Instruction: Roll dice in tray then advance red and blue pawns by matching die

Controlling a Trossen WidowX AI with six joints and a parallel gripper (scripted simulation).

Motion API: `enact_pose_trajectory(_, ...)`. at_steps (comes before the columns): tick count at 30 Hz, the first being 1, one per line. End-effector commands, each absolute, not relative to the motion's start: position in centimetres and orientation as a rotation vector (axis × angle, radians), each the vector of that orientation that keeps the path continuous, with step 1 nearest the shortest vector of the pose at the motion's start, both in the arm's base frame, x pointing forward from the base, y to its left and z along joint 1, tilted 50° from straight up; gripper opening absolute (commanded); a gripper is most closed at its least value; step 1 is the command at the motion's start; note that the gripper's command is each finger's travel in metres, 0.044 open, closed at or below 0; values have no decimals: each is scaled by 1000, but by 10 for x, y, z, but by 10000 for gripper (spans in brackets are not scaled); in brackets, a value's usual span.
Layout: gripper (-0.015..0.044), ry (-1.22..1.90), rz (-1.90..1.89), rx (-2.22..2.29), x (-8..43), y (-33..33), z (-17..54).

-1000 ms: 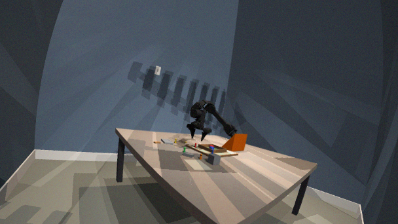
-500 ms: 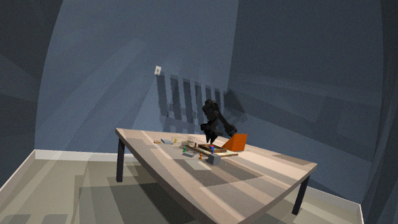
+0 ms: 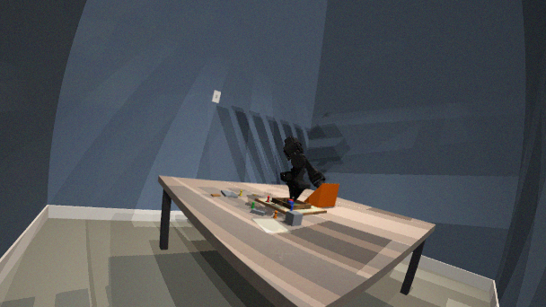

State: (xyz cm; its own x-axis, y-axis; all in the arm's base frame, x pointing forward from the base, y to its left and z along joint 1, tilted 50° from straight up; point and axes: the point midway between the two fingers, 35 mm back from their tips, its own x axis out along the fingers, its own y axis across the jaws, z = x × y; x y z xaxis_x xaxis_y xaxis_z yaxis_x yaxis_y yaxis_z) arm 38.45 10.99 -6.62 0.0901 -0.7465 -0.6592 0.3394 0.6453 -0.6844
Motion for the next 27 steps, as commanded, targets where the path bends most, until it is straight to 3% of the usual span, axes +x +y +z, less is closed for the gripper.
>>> enact_pose_trajectory(1, 200, 1240, -845, -412, 383, 103, -73)
enact_pose_trajectory(27, 200, 1239, -846, -413, 387, 74, -99)
